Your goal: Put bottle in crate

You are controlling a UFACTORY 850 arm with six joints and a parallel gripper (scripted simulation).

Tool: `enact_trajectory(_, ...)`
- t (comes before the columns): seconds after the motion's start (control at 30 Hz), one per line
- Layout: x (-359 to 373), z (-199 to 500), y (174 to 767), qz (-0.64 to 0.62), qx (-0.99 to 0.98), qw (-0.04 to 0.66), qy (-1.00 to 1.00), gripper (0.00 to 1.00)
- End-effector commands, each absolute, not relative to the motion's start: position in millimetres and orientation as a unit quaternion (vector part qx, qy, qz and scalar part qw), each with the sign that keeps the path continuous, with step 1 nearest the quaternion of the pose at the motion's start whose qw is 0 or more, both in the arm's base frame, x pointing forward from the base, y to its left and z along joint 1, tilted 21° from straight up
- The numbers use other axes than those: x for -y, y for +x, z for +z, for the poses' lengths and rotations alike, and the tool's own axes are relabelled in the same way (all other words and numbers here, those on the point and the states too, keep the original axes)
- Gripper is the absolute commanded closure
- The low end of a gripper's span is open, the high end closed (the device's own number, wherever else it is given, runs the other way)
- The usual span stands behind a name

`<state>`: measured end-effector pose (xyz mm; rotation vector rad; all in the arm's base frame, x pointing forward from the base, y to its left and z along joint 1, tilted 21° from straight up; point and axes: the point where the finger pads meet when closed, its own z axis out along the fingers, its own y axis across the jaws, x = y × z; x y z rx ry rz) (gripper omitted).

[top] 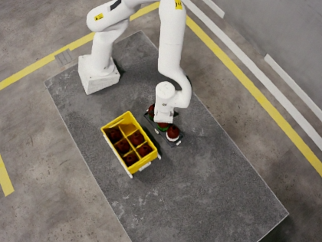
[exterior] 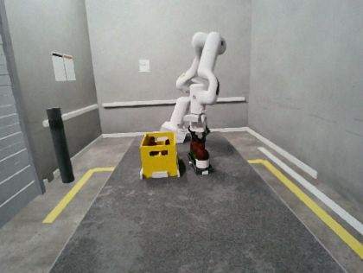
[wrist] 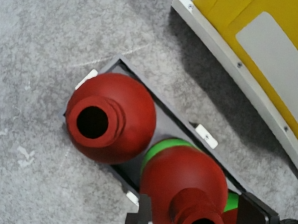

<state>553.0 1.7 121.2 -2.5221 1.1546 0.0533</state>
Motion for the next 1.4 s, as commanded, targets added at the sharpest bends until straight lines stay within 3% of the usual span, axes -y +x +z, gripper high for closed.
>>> enact_trajectory(0.0,-1.4,122.0,553.8,0.018,-0.409,0.183,-0.894,0.35)
enact_trajectory(0.03,-1.4,122.0,553.8,0.018,-0.409,0.183,-0.894,1.00)
enact_trajectory(1.37,-1.4,122.0,553.8,0.018,-0.409,0.183,-0.894,1.00)
